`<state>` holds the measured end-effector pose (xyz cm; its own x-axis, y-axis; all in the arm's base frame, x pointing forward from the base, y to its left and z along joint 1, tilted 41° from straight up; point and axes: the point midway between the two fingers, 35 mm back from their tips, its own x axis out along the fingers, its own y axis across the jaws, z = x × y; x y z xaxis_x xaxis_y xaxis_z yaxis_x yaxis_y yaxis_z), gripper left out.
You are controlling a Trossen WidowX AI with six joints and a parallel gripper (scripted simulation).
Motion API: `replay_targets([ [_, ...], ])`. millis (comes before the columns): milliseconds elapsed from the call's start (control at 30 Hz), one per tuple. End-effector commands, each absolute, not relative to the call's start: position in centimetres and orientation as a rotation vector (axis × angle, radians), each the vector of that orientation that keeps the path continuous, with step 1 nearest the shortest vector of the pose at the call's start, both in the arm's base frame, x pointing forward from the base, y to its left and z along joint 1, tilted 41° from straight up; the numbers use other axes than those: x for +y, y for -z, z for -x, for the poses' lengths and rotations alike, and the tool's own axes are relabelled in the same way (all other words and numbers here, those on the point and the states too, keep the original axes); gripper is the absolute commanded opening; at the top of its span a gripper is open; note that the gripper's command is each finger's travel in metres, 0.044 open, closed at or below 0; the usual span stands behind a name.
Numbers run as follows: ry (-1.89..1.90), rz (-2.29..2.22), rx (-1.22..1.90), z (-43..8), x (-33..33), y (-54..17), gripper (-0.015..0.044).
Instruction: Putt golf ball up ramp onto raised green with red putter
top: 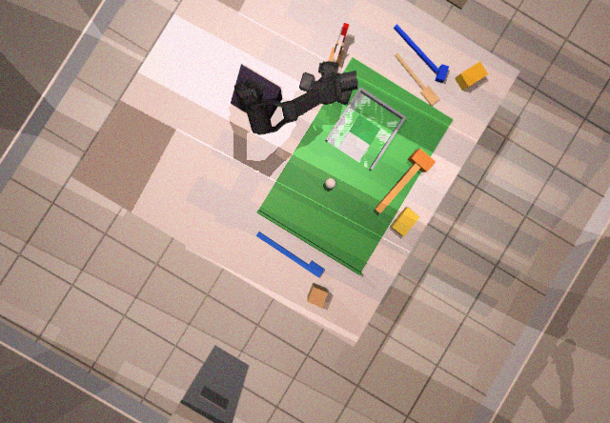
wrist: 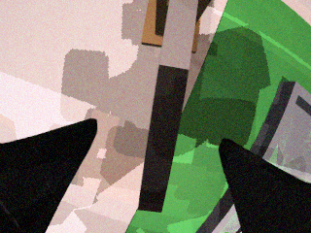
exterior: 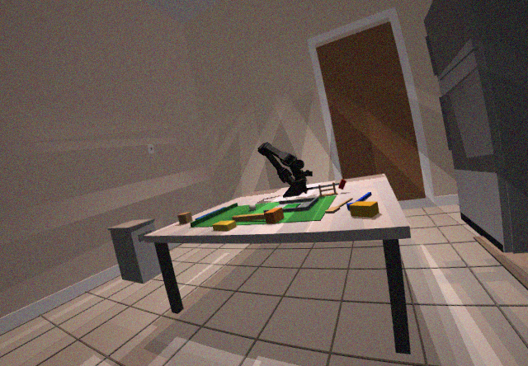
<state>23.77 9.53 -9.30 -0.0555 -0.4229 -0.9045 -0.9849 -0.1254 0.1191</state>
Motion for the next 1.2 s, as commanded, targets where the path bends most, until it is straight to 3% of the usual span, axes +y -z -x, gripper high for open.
replay_targets([
  [0,-1.158,1.606,1.527,-23.6,8.9,9.9,0.044],
  [167,-1.157,1.606,1.527,-23.6,8.7,10.2,0.044],
  [667,-1.154,1.598,1.525,-23.7,8.9,9.9,0.0046],
  [900,-1.154,1.598,1.525,-23.7,8.9,9.9,0.0],
  [1167,-1.157,1.596,1.522,-24.1,11.4,7.5,0.0],
])
